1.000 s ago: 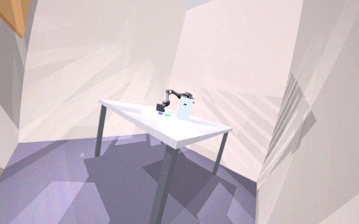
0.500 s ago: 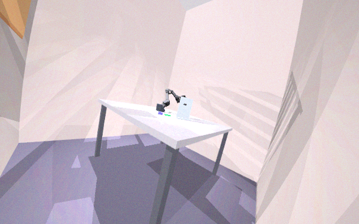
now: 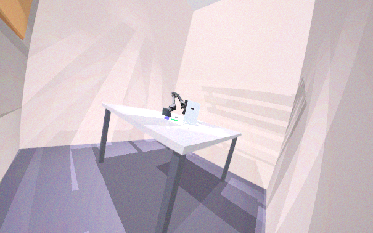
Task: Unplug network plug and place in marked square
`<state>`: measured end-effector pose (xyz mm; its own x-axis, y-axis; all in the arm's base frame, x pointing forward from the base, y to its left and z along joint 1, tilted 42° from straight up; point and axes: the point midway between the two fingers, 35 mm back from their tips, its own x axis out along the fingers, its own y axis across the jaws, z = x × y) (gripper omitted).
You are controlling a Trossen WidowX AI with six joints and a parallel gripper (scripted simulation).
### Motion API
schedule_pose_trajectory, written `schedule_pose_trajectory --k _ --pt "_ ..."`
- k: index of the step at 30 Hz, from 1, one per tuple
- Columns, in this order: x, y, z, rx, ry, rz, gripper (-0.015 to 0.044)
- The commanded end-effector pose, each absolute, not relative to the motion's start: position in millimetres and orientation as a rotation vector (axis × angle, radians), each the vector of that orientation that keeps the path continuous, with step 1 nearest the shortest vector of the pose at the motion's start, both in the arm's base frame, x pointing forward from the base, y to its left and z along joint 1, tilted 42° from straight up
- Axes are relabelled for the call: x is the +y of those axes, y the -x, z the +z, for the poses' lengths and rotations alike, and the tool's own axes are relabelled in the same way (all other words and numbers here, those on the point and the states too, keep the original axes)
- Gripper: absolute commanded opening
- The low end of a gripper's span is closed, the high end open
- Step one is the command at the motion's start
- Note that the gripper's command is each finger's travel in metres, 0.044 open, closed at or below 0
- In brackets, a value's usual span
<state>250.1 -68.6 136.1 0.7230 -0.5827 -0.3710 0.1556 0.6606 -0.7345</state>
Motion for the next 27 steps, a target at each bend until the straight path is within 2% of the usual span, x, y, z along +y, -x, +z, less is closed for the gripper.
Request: schedule_pose_trajectory --k 1,27 --pt "-70.5 -251.7 133.7 0.649 0.751 -0.453 0.0156" --pt "-97.3 -303.0 121.1 0.646 0.753 -0.455 0.0156"
